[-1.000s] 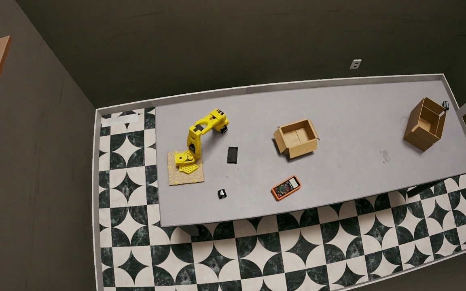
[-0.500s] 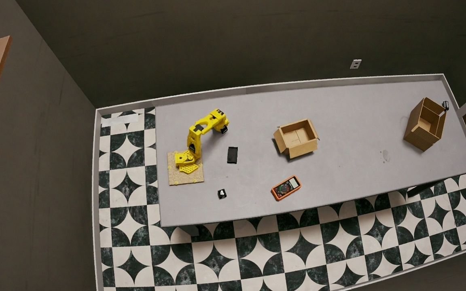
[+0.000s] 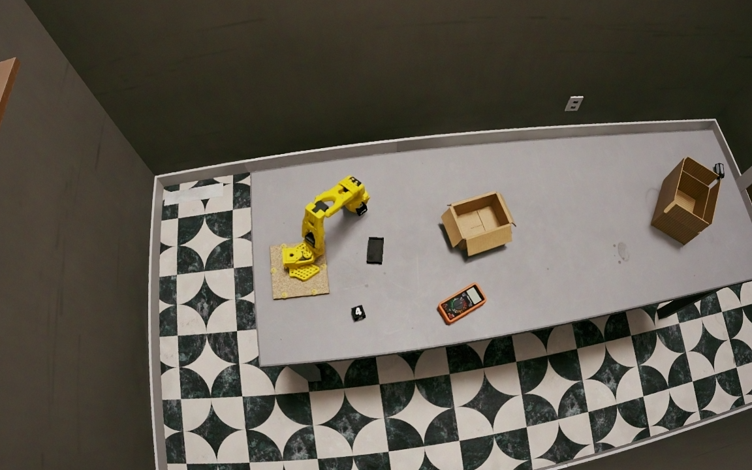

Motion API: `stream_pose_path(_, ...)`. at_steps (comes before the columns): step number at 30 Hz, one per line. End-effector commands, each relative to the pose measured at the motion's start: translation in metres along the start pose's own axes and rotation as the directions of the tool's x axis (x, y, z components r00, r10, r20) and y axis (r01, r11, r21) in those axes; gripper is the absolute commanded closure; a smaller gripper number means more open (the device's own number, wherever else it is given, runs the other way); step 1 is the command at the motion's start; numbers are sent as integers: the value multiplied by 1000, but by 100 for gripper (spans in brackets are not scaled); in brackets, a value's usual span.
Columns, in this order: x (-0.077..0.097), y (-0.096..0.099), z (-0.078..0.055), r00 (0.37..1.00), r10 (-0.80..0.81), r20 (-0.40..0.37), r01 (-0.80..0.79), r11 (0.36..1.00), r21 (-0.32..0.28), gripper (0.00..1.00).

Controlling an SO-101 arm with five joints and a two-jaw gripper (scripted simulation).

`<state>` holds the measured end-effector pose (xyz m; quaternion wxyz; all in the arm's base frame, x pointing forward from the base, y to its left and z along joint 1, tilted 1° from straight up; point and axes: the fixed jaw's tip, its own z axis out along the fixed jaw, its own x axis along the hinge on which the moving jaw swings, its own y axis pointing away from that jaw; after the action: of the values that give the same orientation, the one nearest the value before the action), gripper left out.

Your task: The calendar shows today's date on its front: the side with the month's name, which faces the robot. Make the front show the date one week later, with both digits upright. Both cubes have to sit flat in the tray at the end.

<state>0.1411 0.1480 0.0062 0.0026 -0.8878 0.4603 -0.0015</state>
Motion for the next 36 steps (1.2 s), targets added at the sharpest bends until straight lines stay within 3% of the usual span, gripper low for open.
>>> stream_pose_path(1, -1, 4, 4, 1000, -17, -2, 17, 1000, -20, 78)
stream_pose_path(16, -1, 4, 4, 1000, -17, -2, 17, 1000, -20, 66)
stream_pose_path(28, -1, 4, 3, 1000, -17, -2, 17, 1000, -20, 64)
stream_pose_path(36, -1, 1, -11, 1000, -17, -2, 17, 1000, -20, 64)
